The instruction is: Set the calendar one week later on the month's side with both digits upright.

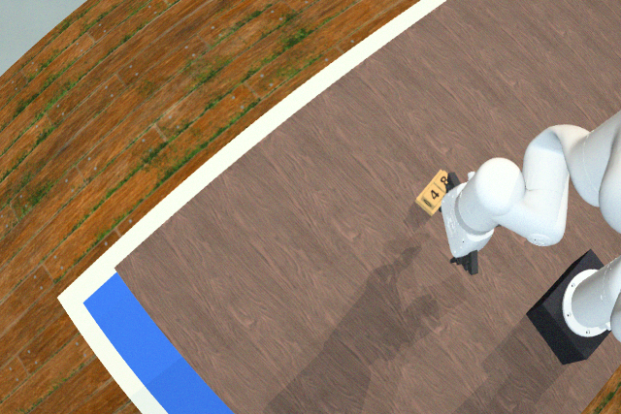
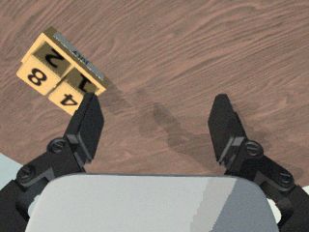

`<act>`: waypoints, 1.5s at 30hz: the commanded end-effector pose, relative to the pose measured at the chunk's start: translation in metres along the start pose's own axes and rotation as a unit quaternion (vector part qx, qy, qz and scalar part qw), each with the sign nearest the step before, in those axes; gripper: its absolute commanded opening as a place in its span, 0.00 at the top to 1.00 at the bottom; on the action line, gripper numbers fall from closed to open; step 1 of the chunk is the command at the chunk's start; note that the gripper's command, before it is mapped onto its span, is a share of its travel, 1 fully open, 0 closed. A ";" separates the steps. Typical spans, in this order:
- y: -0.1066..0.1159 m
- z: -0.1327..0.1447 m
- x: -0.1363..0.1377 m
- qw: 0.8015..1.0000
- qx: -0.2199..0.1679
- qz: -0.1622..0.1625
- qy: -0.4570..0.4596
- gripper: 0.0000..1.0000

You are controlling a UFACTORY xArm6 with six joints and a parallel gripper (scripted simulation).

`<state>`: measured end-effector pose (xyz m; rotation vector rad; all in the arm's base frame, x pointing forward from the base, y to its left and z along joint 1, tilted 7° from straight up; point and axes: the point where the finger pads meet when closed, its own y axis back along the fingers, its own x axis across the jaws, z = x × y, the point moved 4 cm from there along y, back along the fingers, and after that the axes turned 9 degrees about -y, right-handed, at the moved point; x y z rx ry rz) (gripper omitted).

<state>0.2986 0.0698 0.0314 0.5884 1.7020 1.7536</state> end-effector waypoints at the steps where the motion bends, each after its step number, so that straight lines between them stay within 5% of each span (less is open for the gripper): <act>1: 0.001 0.001 -0.001 1.000 -0.001 -0.001 0.000 0.00; 25: 0.001 0.001 -0.001 1.000 -0.001 -0.001 -0.004 0.00; 32: 0.001 0.005 -0.003 0.992 -0.001 -0.001 -0.123 0.00; 45: 0.001 0.023 -0.015 0.983 -0.001 0.000 -0.182 0.00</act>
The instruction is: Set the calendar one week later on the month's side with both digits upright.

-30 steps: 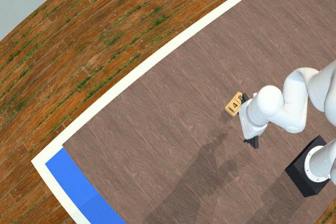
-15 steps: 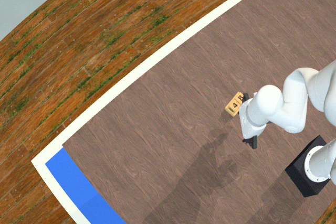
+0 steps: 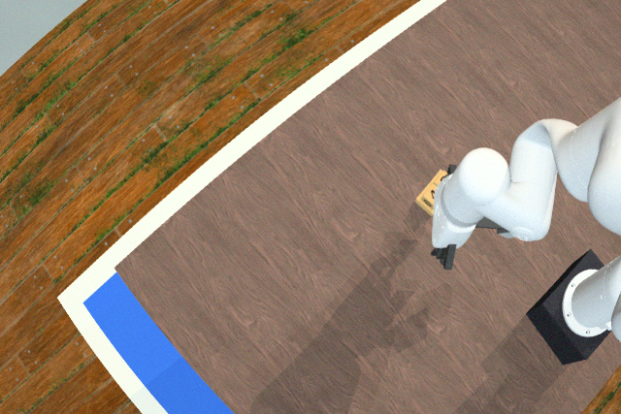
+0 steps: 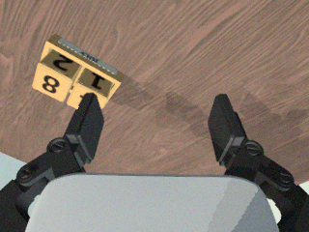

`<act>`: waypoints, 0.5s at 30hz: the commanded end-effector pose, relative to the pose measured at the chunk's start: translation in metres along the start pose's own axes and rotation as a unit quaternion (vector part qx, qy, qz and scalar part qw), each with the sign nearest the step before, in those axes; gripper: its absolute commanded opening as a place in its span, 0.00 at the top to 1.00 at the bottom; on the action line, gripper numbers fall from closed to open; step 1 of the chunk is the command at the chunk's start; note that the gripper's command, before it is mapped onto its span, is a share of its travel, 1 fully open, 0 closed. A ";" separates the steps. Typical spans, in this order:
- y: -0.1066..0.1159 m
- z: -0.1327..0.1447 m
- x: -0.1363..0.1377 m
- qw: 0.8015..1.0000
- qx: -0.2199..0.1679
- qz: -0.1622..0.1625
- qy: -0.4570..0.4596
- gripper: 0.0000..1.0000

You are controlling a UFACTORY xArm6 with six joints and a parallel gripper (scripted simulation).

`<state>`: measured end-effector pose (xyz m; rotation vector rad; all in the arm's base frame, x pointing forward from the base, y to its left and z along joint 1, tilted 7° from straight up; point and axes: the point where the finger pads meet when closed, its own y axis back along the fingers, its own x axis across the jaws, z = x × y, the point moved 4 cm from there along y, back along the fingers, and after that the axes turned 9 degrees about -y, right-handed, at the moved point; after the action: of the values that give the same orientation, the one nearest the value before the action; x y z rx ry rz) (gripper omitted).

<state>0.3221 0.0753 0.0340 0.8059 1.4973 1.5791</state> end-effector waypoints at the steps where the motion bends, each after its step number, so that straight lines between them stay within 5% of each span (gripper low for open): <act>1: 0.001 0.003 -0.001 0.998 -0.002 -0.001 -0.055 0.00; 15: 0.001 0.025 -0.007 0.991 -0.002 -0.001 -0.134 0.00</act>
<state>0.3449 0.0808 0.0369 0.9560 1.3263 1.4285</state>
